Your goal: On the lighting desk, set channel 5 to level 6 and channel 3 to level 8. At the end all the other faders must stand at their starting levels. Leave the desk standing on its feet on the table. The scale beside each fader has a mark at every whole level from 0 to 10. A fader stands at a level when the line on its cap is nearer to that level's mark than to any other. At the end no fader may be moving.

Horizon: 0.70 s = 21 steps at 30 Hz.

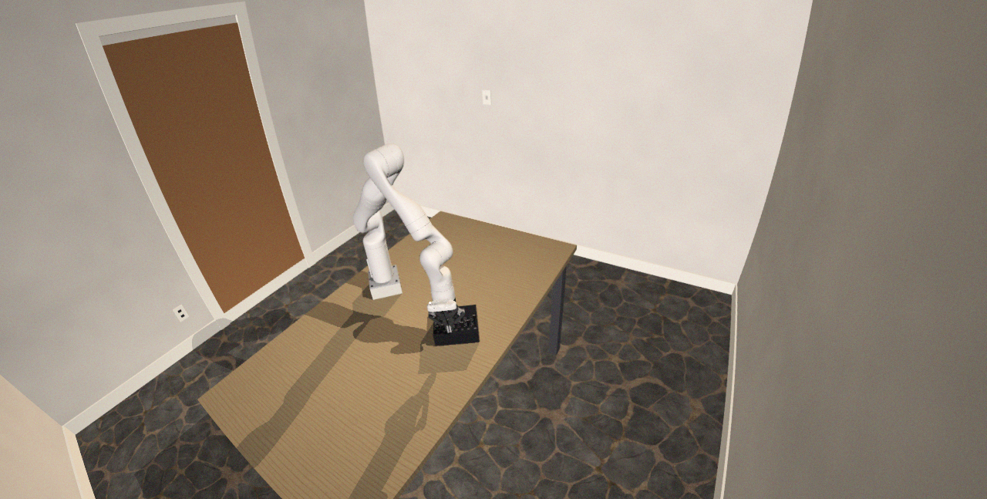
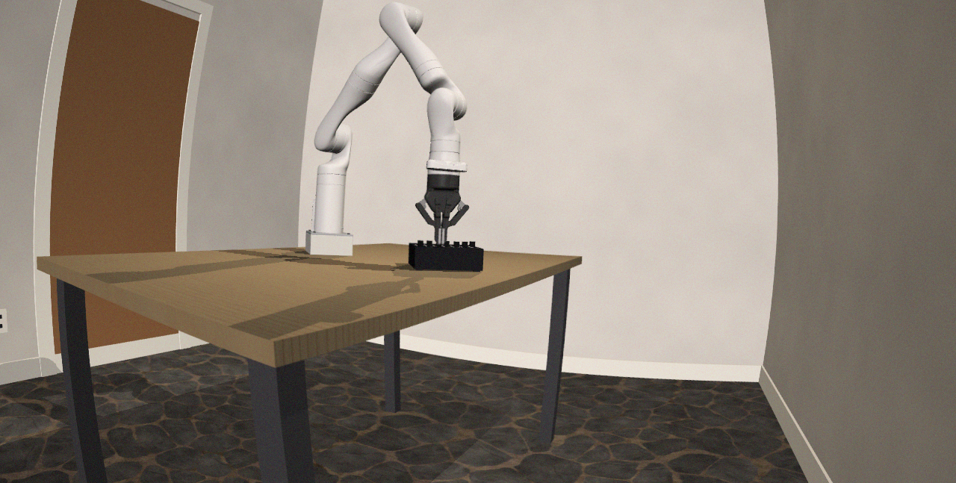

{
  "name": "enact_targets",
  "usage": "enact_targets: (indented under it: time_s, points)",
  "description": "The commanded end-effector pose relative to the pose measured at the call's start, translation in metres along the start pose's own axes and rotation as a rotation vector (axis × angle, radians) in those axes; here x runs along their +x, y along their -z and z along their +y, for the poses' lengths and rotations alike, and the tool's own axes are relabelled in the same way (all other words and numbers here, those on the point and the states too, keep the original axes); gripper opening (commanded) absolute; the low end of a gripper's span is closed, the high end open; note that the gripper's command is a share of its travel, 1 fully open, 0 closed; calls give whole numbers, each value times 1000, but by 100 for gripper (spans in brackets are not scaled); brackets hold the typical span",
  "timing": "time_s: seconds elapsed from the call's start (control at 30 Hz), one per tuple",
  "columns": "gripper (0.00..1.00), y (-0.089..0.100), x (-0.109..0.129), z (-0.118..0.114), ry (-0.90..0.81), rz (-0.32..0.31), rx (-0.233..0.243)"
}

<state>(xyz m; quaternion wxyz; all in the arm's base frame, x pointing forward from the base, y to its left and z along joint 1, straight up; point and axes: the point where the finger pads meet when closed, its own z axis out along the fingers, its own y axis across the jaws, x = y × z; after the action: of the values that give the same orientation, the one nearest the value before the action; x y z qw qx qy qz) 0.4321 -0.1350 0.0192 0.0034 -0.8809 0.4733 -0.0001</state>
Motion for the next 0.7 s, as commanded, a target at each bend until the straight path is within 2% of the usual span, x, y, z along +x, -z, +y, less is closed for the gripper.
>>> enact_targets:
  time_s: [0.0,0.67]
  points:
    - [0,1,0,0,0,1,1]
    - [0,1,-2,0,0,1,1]
